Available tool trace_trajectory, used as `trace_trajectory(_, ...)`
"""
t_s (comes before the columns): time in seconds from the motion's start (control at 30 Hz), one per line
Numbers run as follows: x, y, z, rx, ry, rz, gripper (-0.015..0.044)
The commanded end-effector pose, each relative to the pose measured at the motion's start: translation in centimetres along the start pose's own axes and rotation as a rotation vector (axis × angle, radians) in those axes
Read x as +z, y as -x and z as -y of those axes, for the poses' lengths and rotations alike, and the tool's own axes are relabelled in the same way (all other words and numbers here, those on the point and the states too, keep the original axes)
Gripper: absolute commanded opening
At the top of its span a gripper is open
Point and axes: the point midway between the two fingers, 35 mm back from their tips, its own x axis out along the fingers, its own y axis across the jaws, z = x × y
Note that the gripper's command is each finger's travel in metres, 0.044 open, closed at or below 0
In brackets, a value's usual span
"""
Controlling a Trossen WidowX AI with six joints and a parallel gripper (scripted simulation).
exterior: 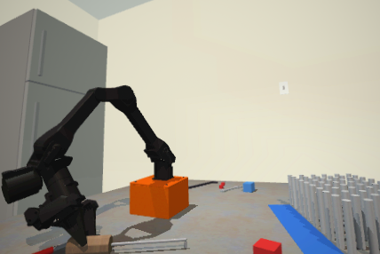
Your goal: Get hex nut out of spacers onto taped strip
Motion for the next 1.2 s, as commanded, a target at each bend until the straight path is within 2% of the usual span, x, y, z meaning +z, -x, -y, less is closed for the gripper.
trace_trajectory(0.0, 0.2, -0.6, 0.2, 0.002, -0.005, -0.006, 0.0280)
trace_trajectory(0.13, 0.2, -0.6, 0.2, 0.002, -0.005, -0.006, 0.0175)
trace_trajectory(0.37, 0.2, -0.6, 0.2, 0.002, -0.005, -0.006, 0.0128)
trace_trajectory(0.53, -1.1, 2.2, -1.2, 0.002, -0.004, -0.005, 0.0000)
trace_trajectory(0.97, -8.3, 12.6, -4.5, 0.001, -0.002, -0.004, 0.0000)
trace_trajectory(1.17, -8.8, 13.1, -4.6, 0.001, -0.002, -0.004, 0.0000)
